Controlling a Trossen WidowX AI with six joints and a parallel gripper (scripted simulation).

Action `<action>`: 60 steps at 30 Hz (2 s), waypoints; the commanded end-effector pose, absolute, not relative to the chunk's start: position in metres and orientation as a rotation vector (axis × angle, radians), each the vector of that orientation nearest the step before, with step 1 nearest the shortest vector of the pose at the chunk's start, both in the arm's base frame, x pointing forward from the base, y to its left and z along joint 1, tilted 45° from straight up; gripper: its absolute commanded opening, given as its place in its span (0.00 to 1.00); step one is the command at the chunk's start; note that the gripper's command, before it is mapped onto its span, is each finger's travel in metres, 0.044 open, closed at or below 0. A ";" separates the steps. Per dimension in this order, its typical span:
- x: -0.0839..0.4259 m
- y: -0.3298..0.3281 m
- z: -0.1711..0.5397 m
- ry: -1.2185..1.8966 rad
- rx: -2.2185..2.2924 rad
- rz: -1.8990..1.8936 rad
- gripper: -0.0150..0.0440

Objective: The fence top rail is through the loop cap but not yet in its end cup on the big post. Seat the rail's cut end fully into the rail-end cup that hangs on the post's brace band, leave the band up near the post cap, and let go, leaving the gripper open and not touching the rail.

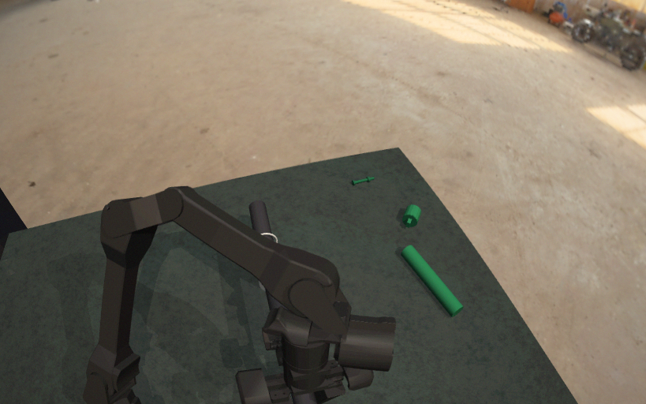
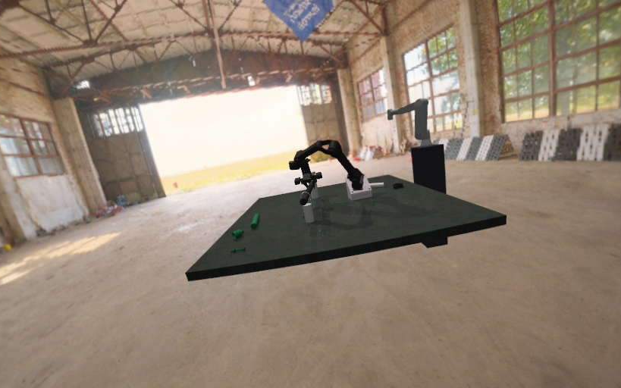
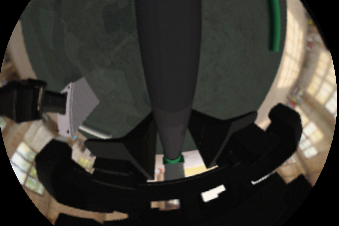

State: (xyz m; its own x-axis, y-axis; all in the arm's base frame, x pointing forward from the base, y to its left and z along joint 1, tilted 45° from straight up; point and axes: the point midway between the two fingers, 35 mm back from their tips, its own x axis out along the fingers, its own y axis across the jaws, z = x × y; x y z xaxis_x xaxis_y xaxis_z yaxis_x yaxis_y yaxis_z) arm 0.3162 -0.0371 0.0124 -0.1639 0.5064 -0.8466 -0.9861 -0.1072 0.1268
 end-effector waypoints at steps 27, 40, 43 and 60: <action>0.321 -0.054 0.009 0.871 -0.787 1.555 0.25; 0.322 -0.057 0.006 0.871 -0.787 1.555 0.25; 0.322 -0.058 0.006 0.871 -0.787 1.555 0.25; 0.318 -0.049 0.004 0.864 -0.771 1.580 0.48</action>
